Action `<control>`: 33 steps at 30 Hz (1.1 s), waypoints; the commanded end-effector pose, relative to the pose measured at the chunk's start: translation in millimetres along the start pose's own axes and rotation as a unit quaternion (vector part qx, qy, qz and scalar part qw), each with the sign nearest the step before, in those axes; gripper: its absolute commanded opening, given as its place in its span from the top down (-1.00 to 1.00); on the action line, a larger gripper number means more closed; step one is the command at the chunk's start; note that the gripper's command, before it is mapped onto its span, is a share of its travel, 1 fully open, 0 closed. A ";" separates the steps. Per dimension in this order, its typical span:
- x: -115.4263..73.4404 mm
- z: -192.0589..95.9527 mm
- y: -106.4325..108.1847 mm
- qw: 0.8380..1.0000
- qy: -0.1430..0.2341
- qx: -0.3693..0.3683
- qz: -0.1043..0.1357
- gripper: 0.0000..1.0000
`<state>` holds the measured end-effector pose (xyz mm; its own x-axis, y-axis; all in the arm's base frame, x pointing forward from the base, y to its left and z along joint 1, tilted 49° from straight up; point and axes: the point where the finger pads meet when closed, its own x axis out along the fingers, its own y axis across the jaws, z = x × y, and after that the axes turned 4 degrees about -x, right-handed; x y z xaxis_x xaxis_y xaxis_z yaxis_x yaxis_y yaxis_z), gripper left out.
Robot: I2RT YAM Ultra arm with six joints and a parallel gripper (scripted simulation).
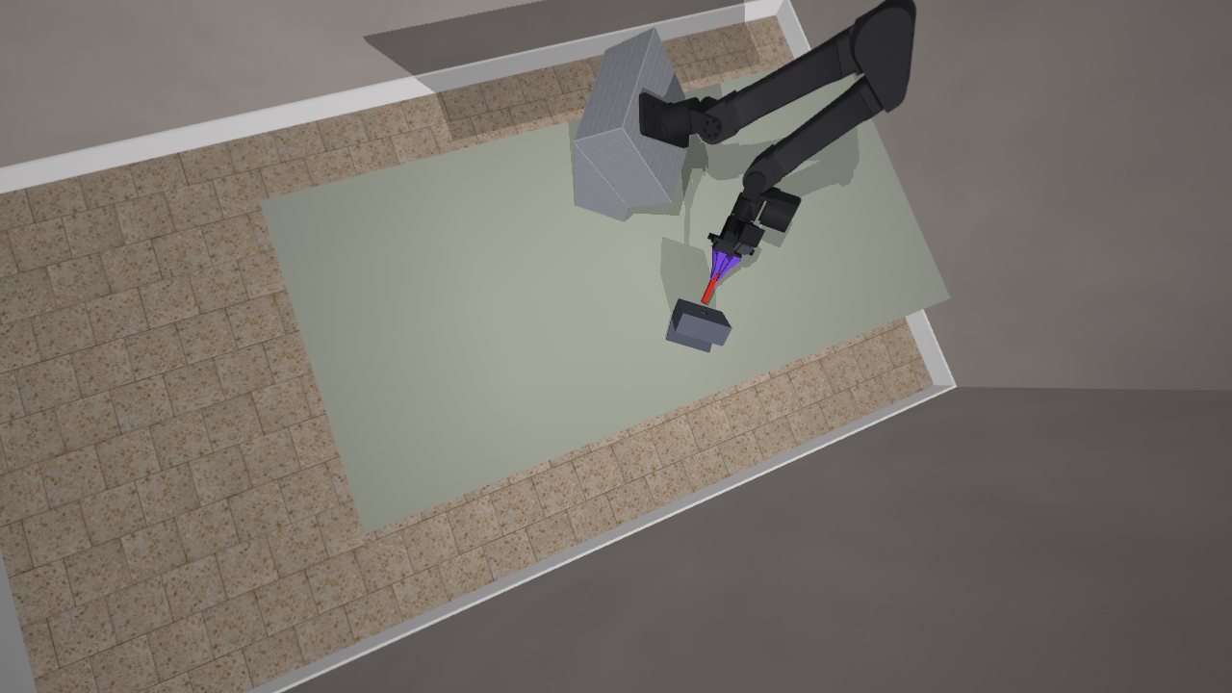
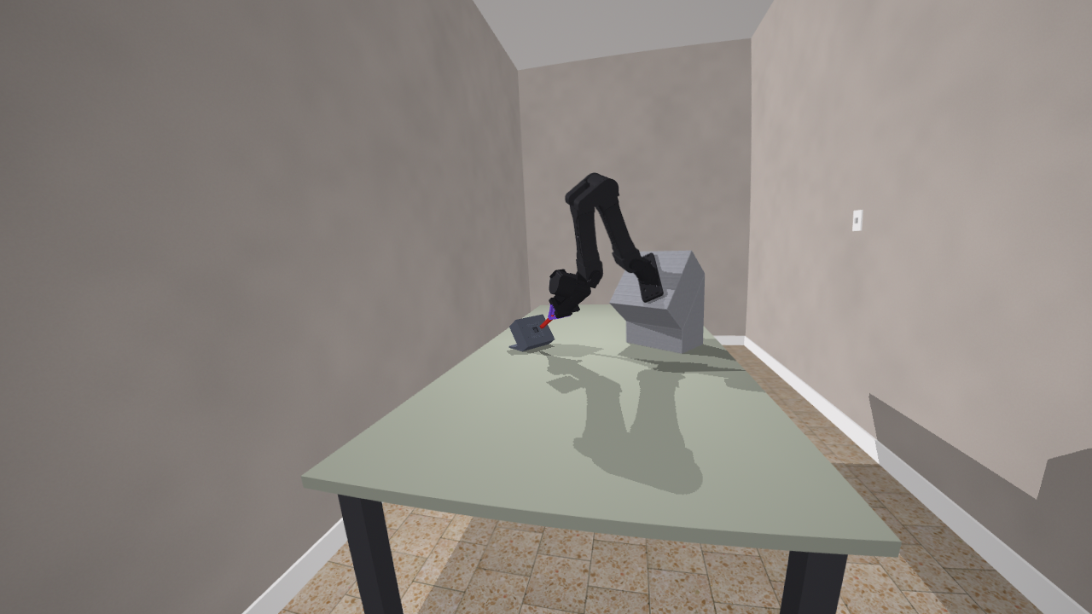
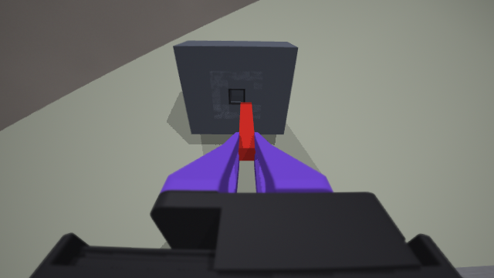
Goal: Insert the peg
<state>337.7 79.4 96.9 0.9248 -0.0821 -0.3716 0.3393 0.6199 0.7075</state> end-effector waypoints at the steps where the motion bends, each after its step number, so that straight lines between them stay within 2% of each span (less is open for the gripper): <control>1: -2.0 7.5 8.3 1.000 -0.009 0.003 0.000 1.00; 6: -3.3 8.2 10.4 1.000 -0.009 0.003 0.000 1.00; 20: 13.4 8.9 11.9 1.000 -0.010 0.003 0.000 1.00; 33: 17.7 9.6 13.0 1.000 -0.010 0.003 0.000 1.00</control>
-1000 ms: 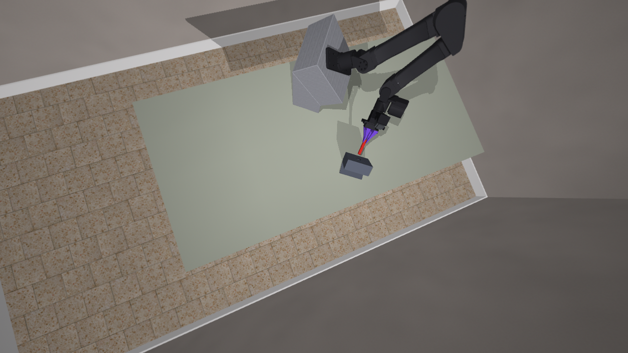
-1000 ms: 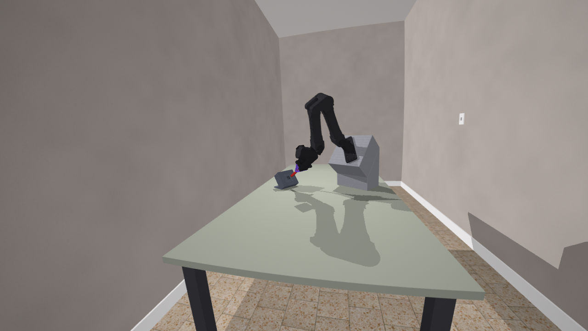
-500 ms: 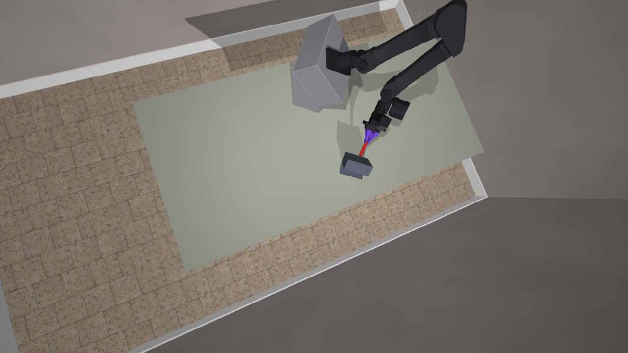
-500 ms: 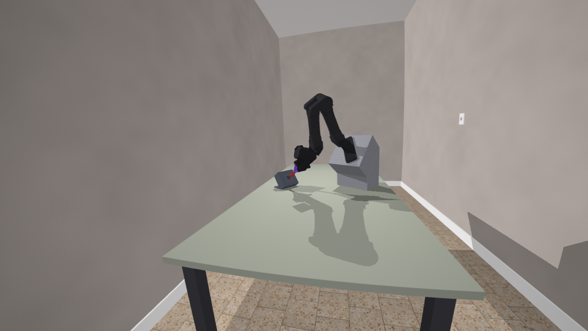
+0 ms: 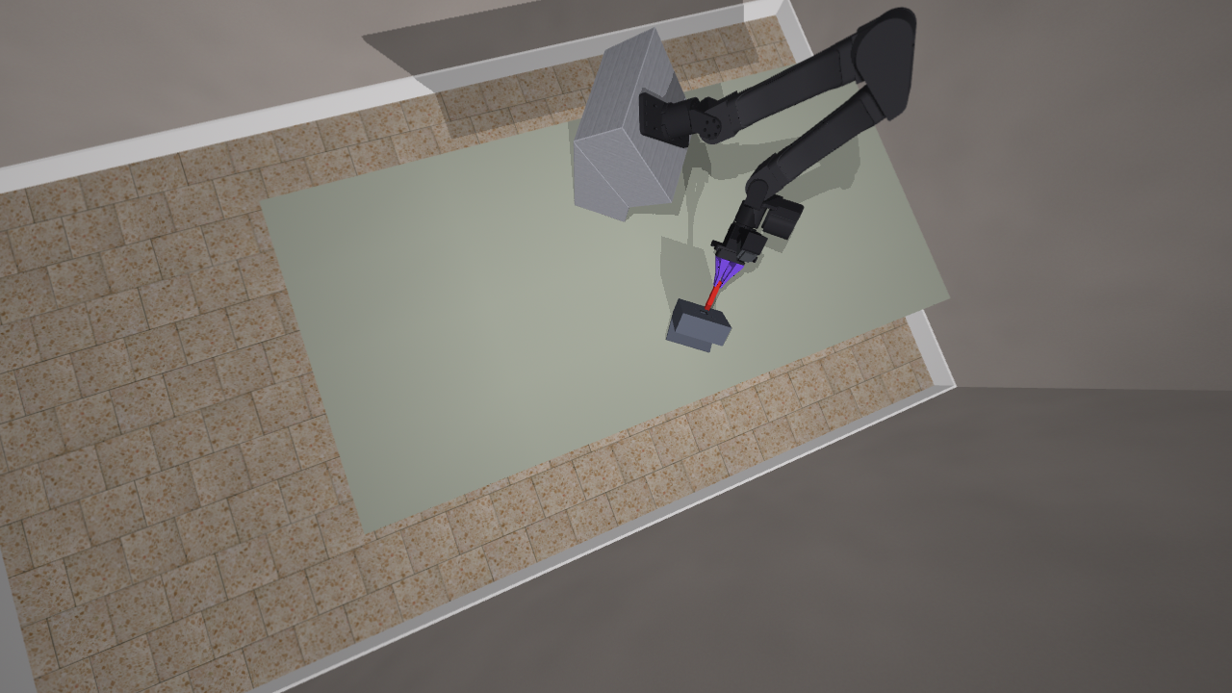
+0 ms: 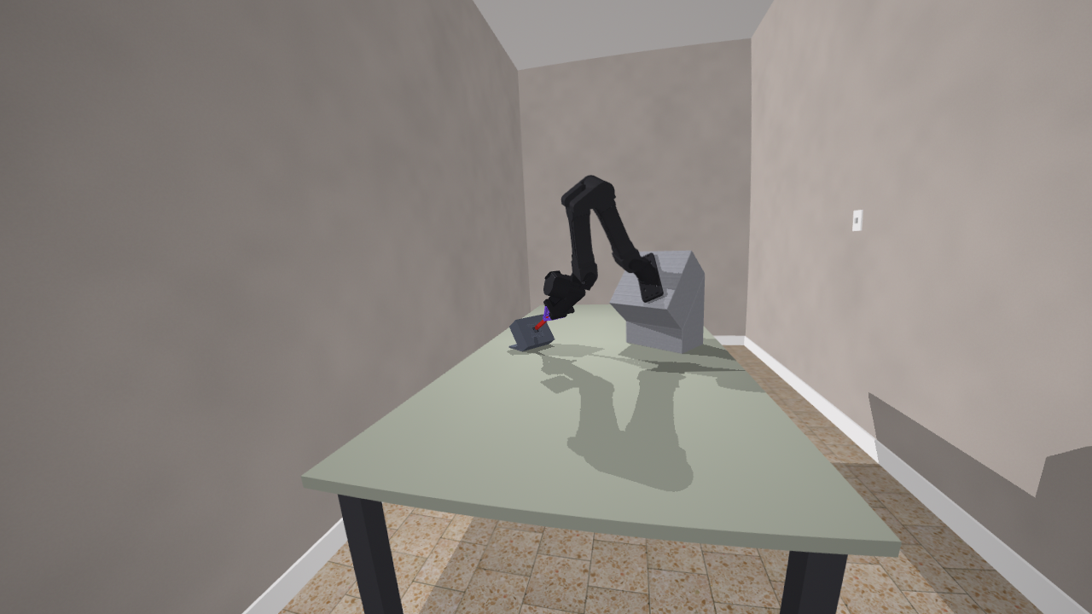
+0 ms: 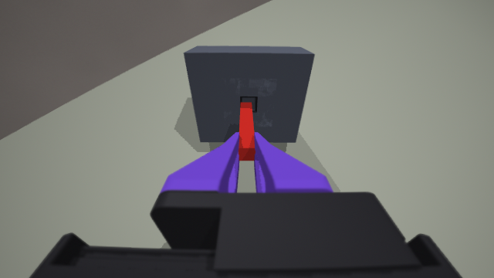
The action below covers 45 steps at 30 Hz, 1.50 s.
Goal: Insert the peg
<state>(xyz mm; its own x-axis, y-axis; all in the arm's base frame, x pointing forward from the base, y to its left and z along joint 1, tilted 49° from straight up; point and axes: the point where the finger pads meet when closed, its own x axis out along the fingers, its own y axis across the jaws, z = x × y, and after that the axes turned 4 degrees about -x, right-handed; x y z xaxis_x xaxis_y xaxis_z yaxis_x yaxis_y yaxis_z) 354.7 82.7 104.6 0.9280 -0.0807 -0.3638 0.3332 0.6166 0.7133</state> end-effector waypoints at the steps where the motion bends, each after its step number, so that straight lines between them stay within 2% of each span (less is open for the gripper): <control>1: 5.2 4.3 -0.8 1.000 -0.008 0.000 -0.003 1.00; 12: 10.7 4.6 -0.9 1.000 -0.008 0.000 -0.003 1.00; 24: 7.2 6.1 2.8 1.000 -0.008 0.000 -0.003 1.00; 45: 26.6 5.8 1.8 1.000 -0.008 0.000 -0.003 1.00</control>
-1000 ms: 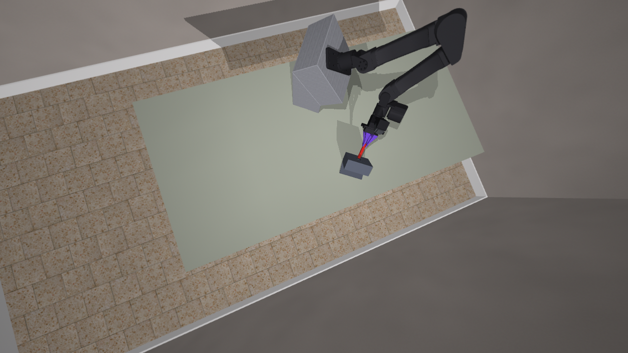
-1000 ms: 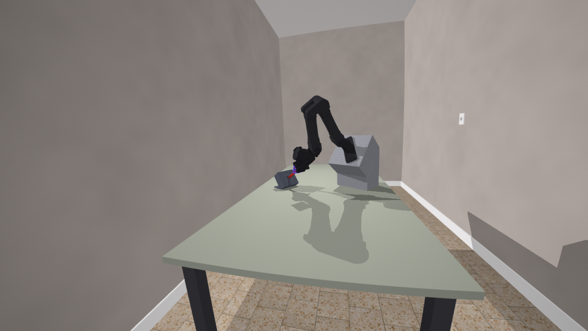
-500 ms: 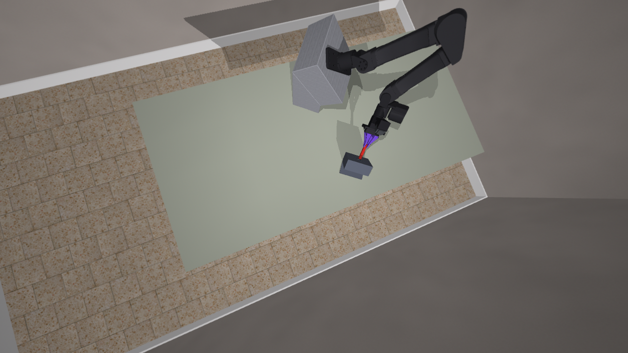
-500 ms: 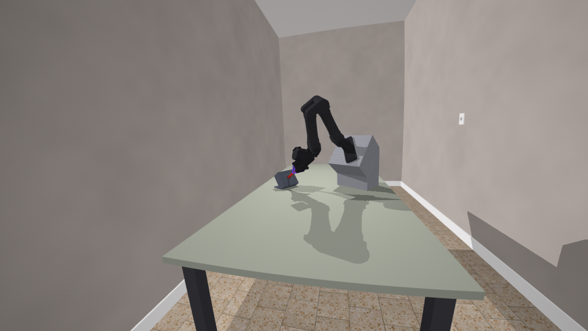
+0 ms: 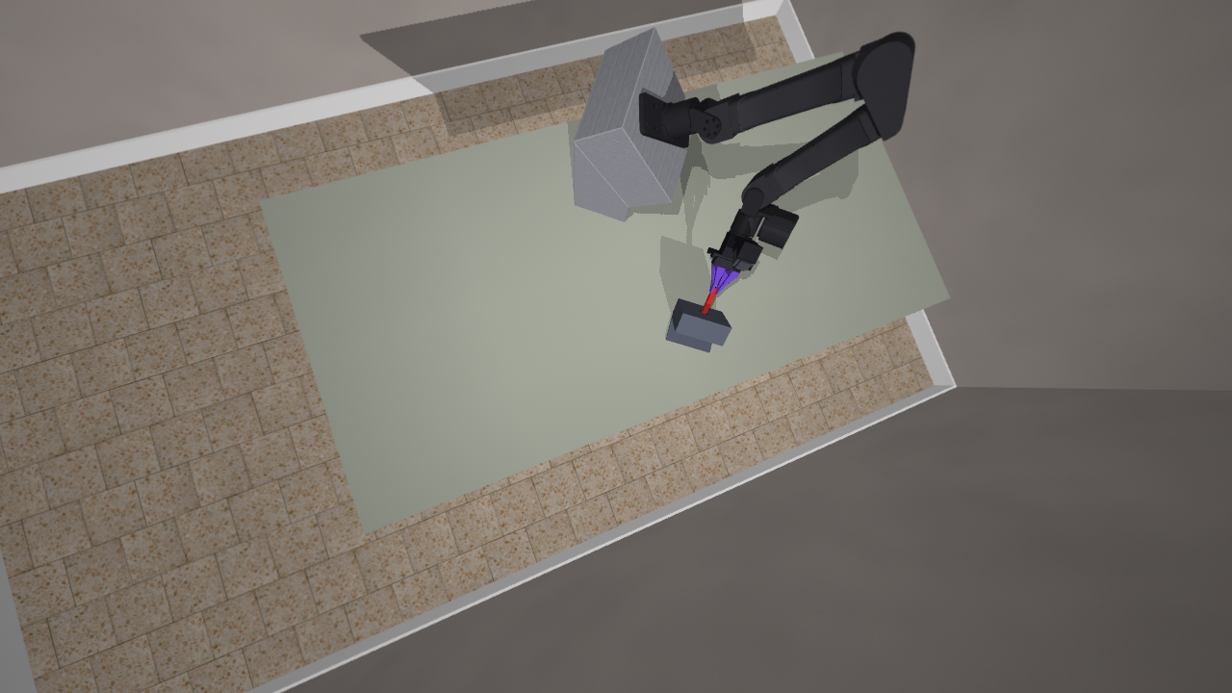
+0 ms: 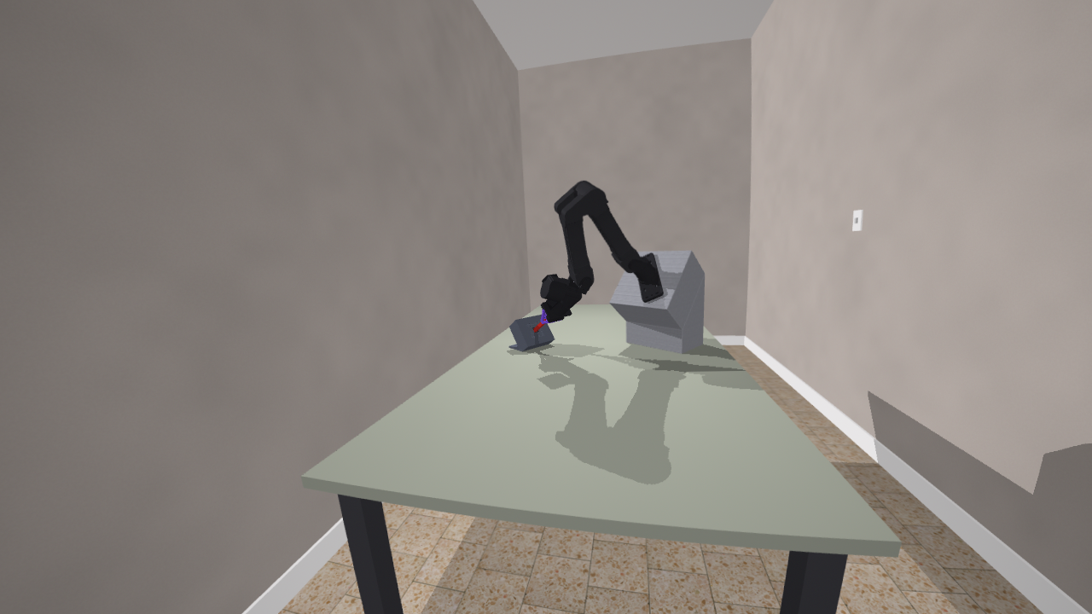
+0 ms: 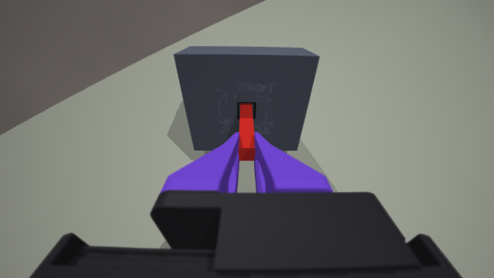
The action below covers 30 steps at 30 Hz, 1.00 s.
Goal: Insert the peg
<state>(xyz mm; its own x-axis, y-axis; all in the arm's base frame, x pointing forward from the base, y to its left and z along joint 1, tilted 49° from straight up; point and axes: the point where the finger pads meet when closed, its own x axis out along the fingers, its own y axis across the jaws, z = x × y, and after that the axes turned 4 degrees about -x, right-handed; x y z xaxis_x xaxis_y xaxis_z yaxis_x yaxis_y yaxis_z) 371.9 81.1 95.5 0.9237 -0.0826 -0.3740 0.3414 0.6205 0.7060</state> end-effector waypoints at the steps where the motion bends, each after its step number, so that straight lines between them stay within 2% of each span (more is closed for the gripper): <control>1: 8.2 7.2 3.6 1.000 -0.010 0.003 0.001 1.00; 18: 22.6 7.2 2.8 1.000 -0.011 0.003 0.001 1.00; 19: 15.8 2.4 2.1 1.000 -0.003 0.003 0.003 1.00; 29: 15.8 2.4 2.1 1.000 -0.003 0.003 0.003 1.00; 30: 15.8 2.4 2.1 1.000 -0.003 0.003 0.003 0.77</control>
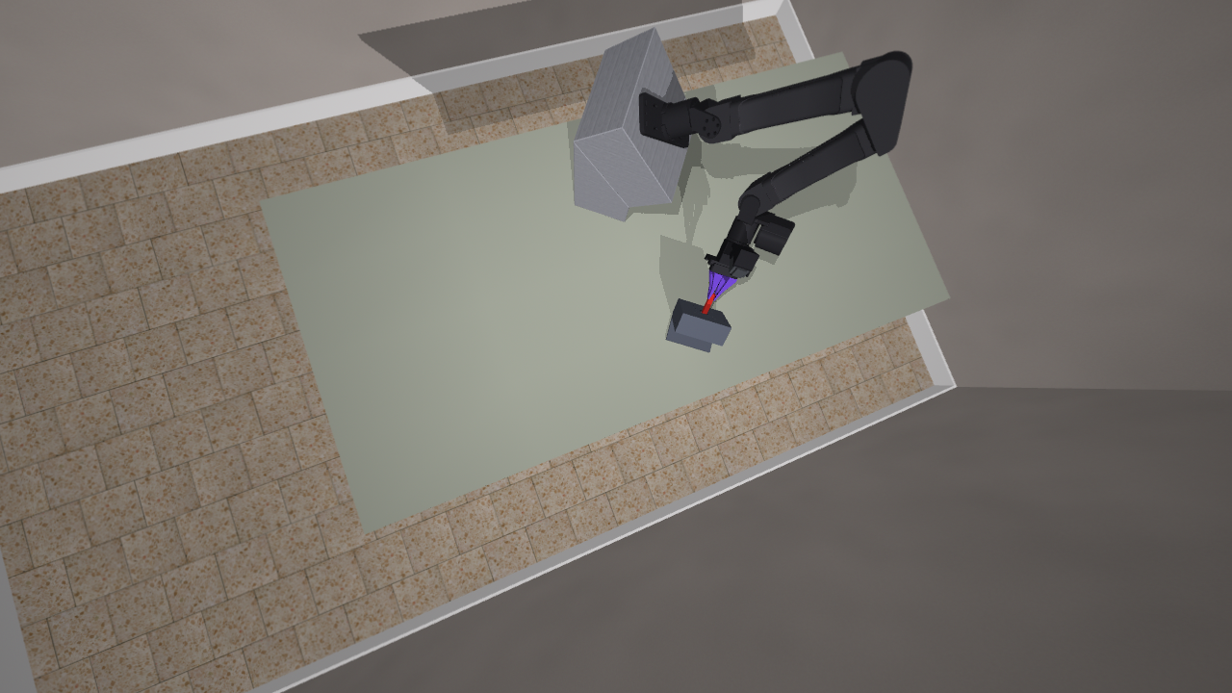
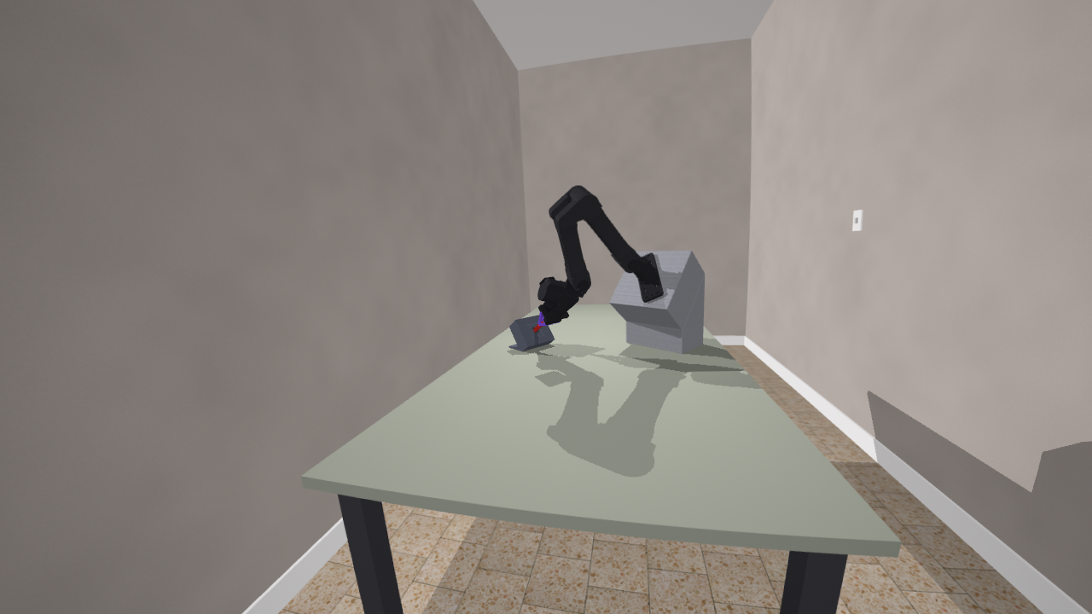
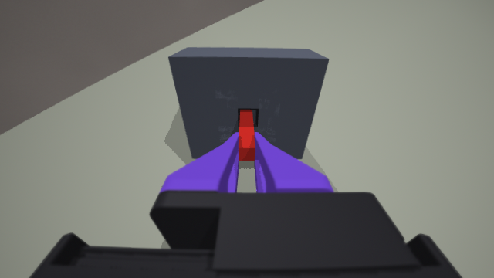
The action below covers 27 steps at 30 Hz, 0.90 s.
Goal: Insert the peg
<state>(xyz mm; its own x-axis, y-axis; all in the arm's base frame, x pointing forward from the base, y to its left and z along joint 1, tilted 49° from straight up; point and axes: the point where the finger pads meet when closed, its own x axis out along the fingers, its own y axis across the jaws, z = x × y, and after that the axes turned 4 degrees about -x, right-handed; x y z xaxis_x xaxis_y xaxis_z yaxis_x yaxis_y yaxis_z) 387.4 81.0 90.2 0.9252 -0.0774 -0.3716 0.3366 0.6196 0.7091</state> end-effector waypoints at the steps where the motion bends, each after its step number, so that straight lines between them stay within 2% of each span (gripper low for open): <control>1: -0.4 2.9 0.8 1.000 -0.005 0.002 0.000 0.55; 8: -0.4 2.9 0.8 1.000 -0.005 0.002 0.000 -1.00; 16: -2.8 2.5 -0.6 1.000 -0.004 0.000 -0.003 -1.00; 27: -34.1 -1.1 1.7 1.000 -0.003 0.001 -0.007 -1.00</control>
<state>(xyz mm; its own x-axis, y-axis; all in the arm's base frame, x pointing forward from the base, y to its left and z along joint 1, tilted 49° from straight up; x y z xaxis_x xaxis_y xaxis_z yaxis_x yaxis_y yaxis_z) 370.9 94.3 109.6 0.9375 -0.0470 -0.3448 0.2993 0.6146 0.7299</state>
